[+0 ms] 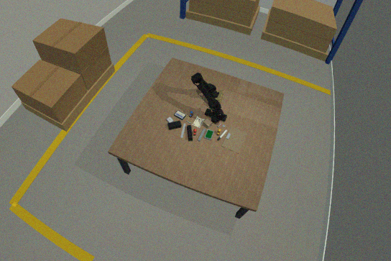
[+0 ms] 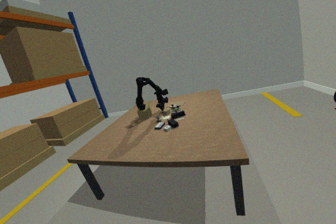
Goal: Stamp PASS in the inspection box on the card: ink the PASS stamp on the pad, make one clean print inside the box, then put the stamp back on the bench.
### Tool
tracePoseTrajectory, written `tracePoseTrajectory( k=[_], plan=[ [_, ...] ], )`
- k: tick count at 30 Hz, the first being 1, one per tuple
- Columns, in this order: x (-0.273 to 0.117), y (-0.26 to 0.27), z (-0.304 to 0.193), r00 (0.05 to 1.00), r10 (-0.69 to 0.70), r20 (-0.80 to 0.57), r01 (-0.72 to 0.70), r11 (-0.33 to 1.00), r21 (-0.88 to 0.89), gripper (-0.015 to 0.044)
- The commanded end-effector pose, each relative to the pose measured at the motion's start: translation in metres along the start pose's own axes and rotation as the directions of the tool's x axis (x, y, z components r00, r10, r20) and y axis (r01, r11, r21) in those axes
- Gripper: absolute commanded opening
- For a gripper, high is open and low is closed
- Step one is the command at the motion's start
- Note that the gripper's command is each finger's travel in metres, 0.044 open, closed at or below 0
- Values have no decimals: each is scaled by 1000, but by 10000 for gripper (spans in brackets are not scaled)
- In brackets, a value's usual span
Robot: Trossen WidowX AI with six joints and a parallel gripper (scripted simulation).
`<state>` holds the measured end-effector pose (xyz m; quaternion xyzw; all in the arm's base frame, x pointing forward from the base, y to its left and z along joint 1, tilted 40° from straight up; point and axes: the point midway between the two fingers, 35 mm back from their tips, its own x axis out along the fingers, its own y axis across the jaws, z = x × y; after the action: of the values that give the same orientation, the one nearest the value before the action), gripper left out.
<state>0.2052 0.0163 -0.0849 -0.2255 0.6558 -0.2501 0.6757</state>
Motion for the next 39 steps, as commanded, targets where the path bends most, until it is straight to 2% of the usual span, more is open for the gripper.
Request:
tracePoseTrajectory(
  k=[1,6,27,30,39],
  plan=[
    [8,-1,-2,1000,-9,-3,9,1000,-7,222],
    [10,-2,-2,1000,-10,-3,10,1000,-7,222],
    [7,-1,-1,1000,-3,-2,3,1000,0,82],
    [7,-1,-1,1000,-3,-2,2,1000,0,3],
    [3,-1,-1,1000,-1,-2,1,1000,-1,0]
  ],
)
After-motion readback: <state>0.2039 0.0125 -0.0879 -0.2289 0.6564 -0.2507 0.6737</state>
